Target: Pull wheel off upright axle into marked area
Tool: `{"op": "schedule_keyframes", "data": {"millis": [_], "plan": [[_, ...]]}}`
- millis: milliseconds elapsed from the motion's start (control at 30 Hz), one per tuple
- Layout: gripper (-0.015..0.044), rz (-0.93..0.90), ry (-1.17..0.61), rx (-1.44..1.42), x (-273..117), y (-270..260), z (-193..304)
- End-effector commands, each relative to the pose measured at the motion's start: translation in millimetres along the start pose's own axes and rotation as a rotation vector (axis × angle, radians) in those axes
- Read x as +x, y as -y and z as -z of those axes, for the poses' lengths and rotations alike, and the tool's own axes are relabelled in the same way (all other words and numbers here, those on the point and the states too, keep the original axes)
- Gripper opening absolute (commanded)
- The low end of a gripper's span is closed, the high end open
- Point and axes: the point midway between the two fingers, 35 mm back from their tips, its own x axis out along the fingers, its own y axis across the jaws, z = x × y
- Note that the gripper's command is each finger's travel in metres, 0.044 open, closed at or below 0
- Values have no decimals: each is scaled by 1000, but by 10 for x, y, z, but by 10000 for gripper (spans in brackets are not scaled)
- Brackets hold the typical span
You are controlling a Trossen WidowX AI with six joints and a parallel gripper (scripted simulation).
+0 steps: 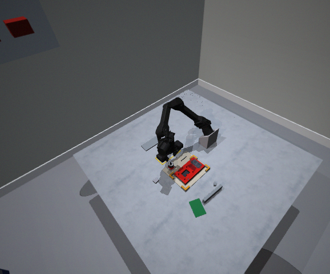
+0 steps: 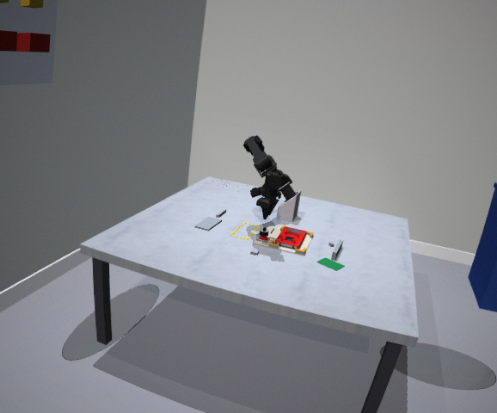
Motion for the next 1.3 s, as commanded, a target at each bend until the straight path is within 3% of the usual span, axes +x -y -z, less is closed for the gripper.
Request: {"op": "schedule_keyframes", "data": {"millis": [0, 333, 500, 600, 900, 1100, 1267], "plan": [[300, 5, 3, 8, 35, 26, -6], [300, 4, 6, 9, 713, 8, -38], [300, 4, 7, 9, 771, 16, -35], [221, 14, 1, 16, 742, 24, -36], [161, 14, 1, 16, 742, 24, -36], [4, 13, 1, 16, 731, 23, -36], [0, 13, 1, 16, 715, 22, -35]]}}
